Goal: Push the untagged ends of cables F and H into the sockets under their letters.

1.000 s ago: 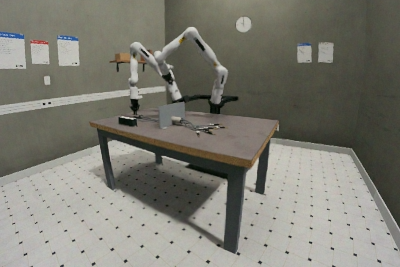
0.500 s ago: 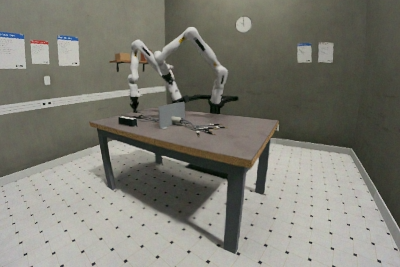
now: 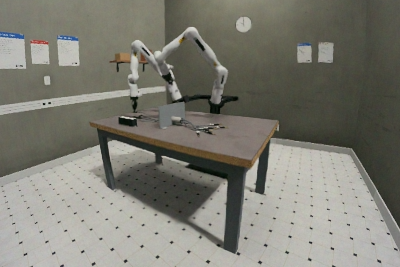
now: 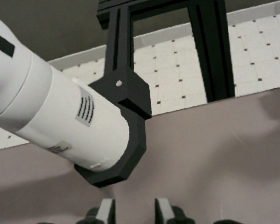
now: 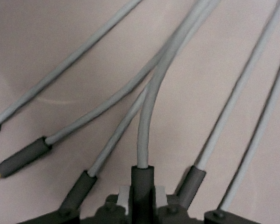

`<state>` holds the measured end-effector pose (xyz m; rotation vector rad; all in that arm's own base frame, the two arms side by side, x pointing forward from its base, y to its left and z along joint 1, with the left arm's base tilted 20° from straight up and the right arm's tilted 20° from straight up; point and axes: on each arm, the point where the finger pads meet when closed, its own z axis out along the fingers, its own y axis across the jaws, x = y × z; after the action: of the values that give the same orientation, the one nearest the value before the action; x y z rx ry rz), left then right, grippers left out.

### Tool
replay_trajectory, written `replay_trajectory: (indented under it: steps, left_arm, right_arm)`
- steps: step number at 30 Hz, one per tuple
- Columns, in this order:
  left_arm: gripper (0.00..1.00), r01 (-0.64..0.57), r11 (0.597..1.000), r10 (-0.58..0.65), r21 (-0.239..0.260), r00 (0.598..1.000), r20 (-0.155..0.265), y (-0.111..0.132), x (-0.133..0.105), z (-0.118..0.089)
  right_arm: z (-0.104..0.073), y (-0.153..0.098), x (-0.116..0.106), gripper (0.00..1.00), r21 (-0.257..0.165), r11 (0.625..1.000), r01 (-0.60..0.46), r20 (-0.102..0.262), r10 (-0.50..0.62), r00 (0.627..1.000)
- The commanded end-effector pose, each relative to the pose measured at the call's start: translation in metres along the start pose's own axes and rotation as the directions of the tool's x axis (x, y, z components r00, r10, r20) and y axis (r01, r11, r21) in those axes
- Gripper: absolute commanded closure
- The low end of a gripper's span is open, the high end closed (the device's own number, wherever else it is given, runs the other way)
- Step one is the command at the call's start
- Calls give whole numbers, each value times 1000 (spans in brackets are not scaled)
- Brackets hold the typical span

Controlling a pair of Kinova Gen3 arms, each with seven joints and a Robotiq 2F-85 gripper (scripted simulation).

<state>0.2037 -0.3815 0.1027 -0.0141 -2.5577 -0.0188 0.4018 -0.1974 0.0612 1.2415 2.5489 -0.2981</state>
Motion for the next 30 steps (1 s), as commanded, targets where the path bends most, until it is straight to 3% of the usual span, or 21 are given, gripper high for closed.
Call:
replay_trajectory:
  steps: [1,2,14,15,17,19,30]
  left_arm:
    - [687,-1,1000,1,1,1000,1,-1,0,-1]
    - [687,-1,1000,1,1,1000,1,-1,0,-1]
    - [687,-1,1000,1,1,1000,1,-1,0,-1]
    - [687,-1,1000,1,1,1000,1,-1,0,-1]
    - [687,-1,1000,1,1,1000,1,-1,0,-1]
    - [687,-1,1000,1,1,1000,1,-1,0,-1]
    - [687,-1,1000,1,1,1000,1,-1,0,-1]
  right_arm:
    - [0,0,-1,867,-3,961,276,0,-276,961]
    - [0,0,-1,867,-3,944,331,0,-331,944]
    - [0,0,-1,867,-3,944,331,0,-331,944]
    - [0,0,-1,867,-3,816,578,1,-578,816]
    - [0,0,-1,867,-3,803,595,1,-595,803]
    - [0,0,-1,867,-3,741,671,2,-671,741]
    - [0,0,-1,867,-3,741,671,2,-671,741]
